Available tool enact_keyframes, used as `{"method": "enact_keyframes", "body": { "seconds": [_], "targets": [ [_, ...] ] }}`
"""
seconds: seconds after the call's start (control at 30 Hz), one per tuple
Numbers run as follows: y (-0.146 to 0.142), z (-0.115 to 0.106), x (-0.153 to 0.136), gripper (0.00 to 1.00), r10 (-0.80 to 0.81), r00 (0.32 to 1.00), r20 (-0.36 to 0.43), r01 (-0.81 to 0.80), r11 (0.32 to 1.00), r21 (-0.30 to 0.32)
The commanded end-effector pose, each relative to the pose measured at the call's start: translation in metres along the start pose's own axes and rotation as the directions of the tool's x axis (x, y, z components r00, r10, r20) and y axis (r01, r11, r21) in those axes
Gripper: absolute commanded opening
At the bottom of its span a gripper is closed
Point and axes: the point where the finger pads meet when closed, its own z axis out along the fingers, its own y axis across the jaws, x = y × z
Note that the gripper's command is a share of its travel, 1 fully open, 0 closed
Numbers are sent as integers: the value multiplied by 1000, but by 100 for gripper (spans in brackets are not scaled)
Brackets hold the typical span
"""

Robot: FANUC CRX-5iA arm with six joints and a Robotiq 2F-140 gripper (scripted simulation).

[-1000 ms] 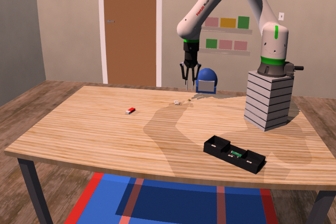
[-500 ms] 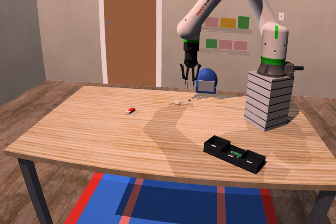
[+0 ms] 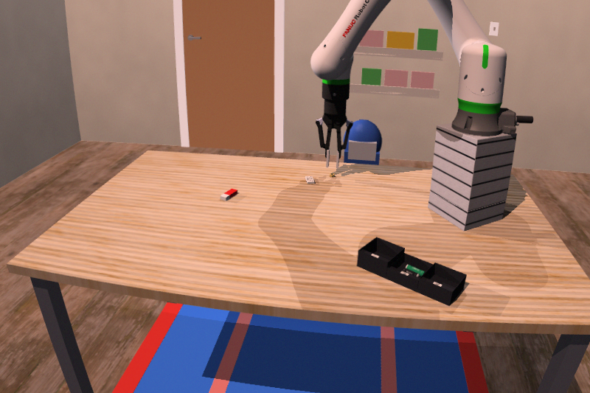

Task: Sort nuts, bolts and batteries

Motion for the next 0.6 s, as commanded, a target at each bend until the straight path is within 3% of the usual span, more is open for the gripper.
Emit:
{"method": "enact_keyframes", "body": {
  "seconds": [0.0, 0.57],
  "targets": [
    [1, 19, 0, 27, 0, 1000, 1, 0, 1000, -1],
    [1, 35, 0, 27, 0, 1000, 1, 0, 1000, -1]
  ]
}}
